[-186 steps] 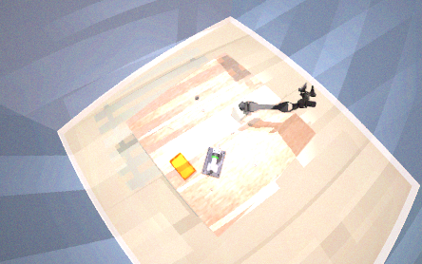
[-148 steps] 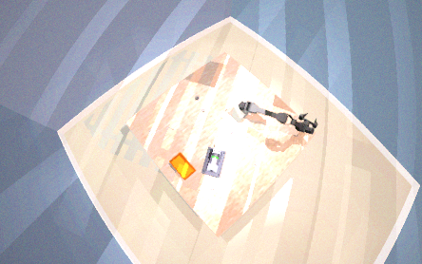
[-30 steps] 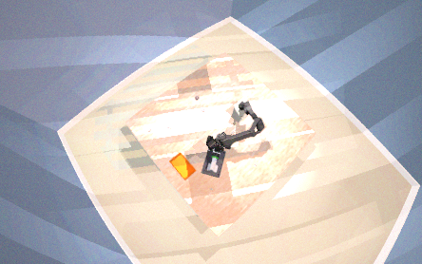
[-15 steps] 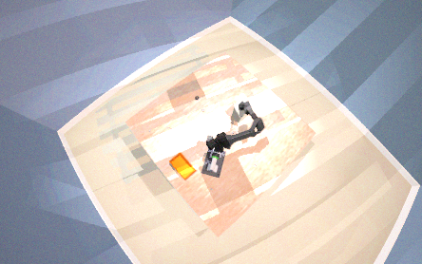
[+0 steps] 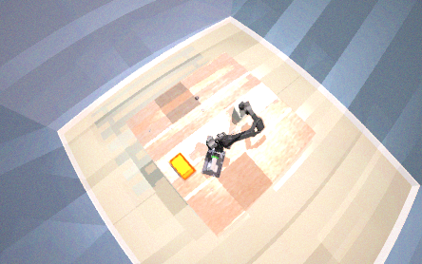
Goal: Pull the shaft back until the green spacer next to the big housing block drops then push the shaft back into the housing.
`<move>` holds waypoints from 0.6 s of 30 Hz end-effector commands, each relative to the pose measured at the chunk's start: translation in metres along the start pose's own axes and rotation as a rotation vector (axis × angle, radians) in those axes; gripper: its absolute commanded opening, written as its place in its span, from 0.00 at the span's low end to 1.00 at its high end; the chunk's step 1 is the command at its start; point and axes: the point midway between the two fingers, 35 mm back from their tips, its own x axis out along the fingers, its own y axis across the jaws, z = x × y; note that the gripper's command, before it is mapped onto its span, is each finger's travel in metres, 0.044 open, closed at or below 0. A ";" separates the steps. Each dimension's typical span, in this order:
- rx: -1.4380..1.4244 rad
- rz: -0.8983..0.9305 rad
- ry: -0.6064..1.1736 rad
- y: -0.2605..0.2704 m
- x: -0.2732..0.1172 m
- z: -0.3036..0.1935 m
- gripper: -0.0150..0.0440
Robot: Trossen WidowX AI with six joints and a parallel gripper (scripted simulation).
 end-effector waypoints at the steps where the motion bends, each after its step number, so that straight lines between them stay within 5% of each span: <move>1: -0.001 0.007 -0.001 0.000 0.001 0.000 1.00; 18: -0.001 0.007 -0.001 0.000 0.026 0.000 1.00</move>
